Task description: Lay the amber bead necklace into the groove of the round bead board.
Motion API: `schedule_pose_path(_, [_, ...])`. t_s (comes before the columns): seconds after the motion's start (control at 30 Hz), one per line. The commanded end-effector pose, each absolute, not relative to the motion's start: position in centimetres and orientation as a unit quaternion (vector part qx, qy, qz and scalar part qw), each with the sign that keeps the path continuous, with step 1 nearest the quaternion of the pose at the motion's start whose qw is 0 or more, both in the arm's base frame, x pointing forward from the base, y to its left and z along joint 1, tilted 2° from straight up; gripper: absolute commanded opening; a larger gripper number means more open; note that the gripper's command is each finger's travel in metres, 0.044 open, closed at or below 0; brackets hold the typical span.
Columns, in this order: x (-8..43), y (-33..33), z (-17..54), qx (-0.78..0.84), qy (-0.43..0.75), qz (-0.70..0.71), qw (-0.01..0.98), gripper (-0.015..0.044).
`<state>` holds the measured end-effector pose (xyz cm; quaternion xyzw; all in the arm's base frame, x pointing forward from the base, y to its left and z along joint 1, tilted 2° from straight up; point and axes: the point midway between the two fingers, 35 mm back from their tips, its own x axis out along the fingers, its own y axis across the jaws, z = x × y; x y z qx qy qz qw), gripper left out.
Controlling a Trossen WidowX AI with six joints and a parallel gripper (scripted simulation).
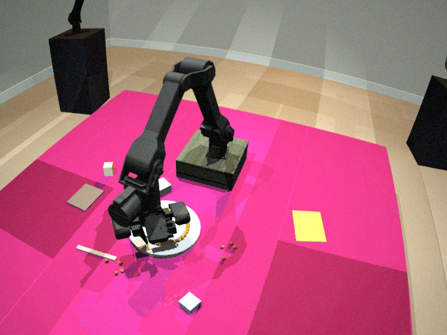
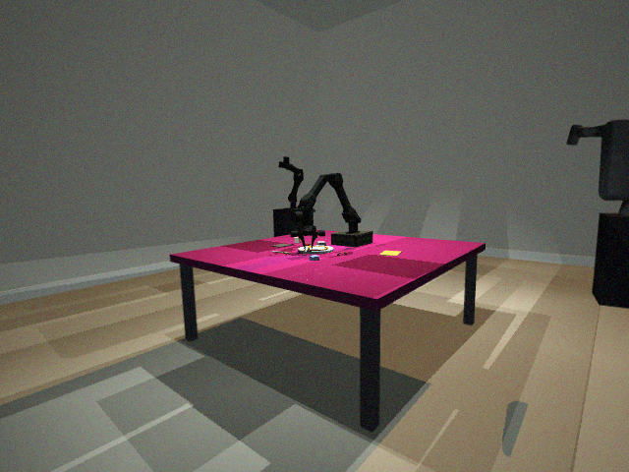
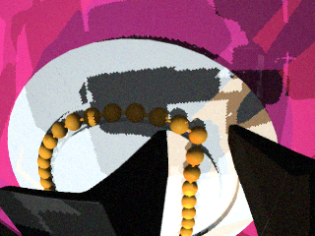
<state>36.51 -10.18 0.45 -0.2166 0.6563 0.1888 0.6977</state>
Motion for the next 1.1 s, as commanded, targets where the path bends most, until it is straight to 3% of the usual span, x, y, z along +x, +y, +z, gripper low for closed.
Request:
schedule_pose_path(0.0, [36.5,-10.2,0.5,-0.217,0.656,0.189,0.698,0.0263])
schedule_pose_path(0.23, [36.4,-10.2,0.6,-0.216,0.657,0.189,0.697,0.0440])
schedule_pose_path(0.87, [36.4,-10.1,0.9,-0.218,0.657,0.189,0.697,0.0440])
schedule_pose_path(1.07, [33.5,-12.1,2.0,-0.185,0.666,0.157,0.706,0.0282])
